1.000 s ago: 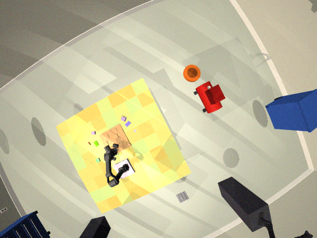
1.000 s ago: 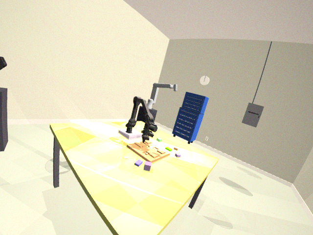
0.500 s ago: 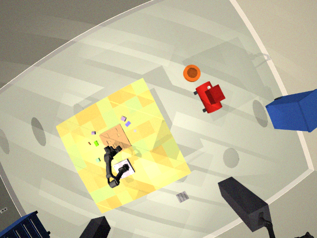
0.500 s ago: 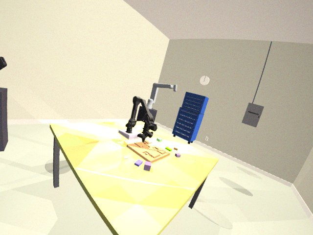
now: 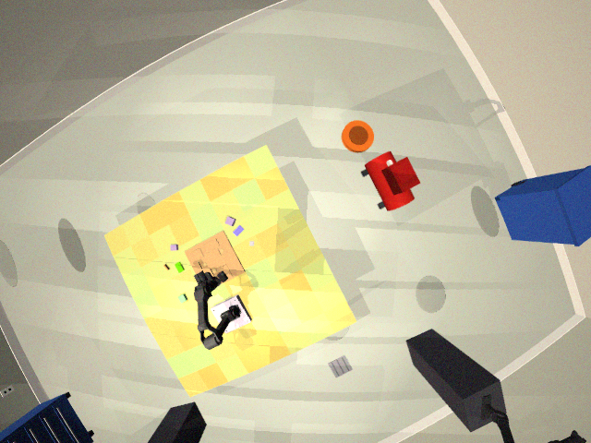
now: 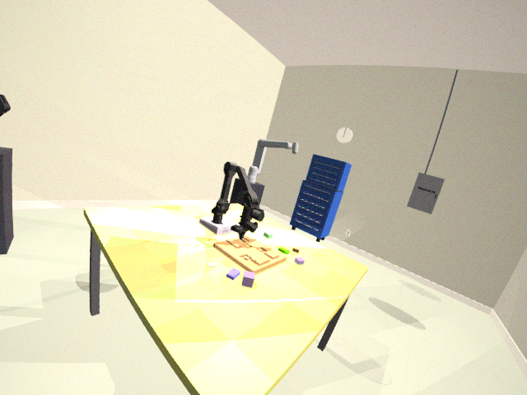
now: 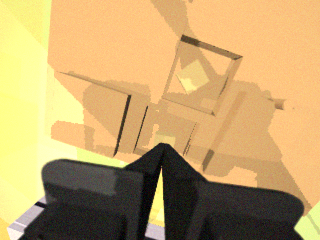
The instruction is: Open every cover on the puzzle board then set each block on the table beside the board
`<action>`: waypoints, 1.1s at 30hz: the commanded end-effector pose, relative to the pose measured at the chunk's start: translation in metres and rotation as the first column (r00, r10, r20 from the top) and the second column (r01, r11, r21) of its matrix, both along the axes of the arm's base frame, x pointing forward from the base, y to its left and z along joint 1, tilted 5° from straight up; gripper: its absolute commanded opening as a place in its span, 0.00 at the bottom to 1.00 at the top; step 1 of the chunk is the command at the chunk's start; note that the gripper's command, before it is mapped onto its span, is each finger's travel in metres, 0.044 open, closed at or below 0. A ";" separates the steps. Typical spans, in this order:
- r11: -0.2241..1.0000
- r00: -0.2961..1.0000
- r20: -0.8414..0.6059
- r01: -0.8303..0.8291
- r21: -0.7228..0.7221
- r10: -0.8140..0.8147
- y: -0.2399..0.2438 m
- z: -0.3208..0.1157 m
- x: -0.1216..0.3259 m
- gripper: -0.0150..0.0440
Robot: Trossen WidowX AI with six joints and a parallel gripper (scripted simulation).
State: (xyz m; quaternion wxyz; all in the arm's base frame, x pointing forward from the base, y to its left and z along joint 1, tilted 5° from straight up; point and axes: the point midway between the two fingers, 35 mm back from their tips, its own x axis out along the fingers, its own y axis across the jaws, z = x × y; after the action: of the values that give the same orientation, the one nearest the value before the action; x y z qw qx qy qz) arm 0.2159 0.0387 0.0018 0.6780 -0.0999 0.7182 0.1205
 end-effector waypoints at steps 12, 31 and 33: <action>1.000 1.000 -0.005 0.019 -0.003 -0.019 0.000 -0.008 0.000 0.25; 1.000 1.000 -0.005 0.023 -0.004 -0.023 0.002 -0.001 0.005 0.25; 1.000 1.000 -0.005 0.024 -0.004 -0.024 0.002 0.001 0.005 0.25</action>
State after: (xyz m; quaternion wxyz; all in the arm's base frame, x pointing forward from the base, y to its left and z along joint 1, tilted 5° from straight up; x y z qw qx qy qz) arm 0.2191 0.0404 -0.0029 0.6748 -0.0937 0.7232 0.1135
